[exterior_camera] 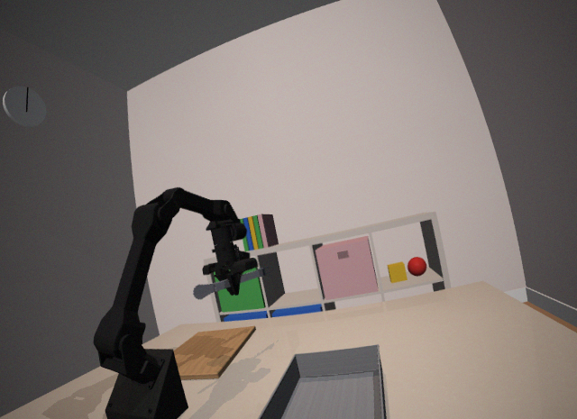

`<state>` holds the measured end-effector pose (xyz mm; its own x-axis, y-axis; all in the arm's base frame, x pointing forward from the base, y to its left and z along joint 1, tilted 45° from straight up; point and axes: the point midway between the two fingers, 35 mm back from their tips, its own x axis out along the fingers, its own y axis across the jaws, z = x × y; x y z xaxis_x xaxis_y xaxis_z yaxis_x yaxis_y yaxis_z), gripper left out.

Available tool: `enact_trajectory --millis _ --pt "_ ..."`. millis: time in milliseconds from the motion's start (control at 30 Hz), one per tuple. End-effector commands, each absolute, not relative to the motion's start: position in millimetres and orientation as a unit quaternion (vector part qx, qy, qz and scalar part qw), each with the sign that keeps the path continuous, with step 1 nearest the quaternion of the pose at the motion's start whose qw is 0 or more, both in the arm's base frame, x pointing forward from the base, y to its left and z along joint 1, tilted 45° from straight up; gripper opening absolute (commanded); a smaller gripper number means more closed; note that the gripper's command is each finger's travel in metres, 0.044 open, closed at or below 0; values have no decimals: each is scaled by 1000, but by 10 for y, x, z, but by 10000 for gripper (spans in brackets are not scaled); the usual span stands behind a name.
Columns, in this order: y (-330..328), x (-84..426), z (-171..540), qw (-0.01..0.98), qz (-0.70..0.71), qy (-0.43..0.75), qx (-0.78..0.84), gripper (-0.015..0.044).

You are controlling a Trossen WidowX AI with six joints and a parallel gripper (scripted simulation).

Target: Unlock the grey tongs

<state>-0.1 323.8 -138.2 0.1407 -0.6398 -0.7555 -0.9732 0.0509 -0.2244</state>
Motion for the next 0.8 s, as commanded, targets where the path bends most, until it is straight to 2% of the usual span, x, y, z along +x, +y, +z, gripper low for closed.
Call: enact_trajectory --millis 0,767 --pt "3223 -246 -1397 360 242 611 -662 -150" --pt "2661 -1784 -1447 213 343 564 -720 -150"
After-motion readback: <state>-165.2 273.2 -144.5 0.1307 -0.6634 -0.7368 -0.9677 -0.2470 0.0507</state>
